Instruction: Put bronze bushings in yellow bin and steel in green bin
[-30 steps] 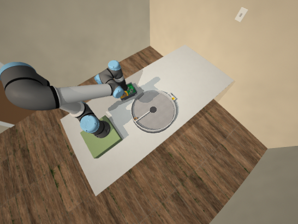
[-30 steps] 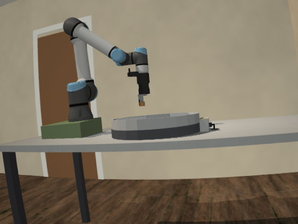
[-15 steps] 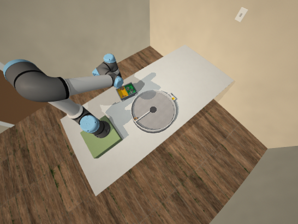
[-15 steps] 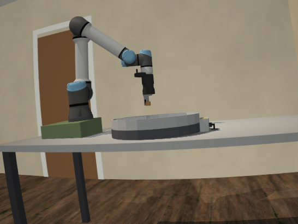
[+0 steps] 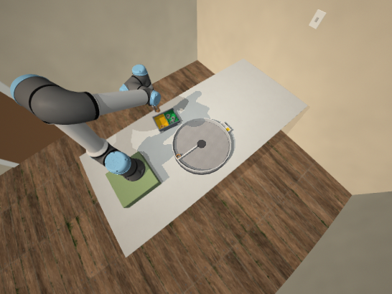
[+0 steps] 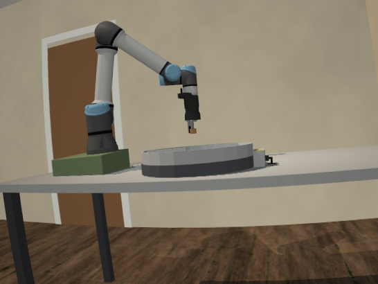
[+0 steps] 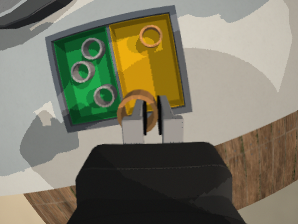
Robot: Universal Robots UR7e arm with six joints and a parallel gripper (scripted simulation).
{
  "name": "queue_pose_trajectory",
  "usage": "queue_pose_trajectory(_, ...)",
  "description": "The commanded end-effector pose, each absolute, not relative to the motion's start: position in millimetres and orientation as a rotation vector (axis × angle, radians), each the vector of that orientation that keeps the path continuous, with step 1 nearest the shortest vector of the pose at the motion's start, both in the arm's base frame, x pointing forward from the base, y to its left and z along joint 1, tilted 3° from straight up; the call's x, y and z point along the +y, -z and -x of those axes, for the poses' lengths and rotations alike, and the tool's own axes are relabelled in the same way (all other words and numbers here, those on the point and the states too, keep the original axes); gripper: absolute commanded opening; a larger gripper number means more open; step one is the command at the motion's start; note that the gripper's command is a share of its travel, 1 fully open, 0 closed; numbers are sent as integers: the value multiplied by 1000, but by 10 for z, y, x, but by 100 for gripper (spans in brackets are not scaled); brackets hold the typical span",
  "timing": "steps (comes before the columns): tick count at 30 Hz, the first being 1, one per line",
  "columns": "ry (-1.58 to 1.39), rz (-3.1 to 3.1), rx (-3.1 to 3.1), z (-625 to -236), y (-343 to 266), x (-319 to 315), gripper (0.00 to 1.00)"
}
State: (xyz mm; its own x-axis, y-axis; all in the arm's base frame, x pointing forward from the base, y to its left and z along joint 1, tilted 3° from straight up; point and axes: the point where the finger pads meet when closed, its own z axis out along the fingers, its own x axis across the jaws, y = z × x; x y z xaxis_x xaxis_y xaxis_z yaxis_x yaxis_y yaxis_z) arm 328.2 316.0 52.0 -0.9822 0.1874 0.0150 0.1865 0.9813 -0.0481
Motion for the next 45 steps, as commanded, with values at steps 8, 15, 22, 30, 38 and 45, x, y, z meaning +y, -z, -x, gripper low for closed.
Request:
queue_pose_trajectory(8, -70, 287, -3109, -3286, -527, 3165, 0)
queue_pose_trajectory(15, -70, 287, -3109, -3281, -309, 3156, 0)
queue_pose_trajectory(22, -70, 287, -3109, -3276, -91, 3147, 0)
queue_pose_trajectory(30, -70, 287, -3109, -3273, 72, 3140, 0)
queue_pose_trajectory(38, -70, 287, -3109, -3268, 290, 3130, 0)
queue_pose_trajectory(45, -70, 287, -3109, -3268, 290, 3130, 0)
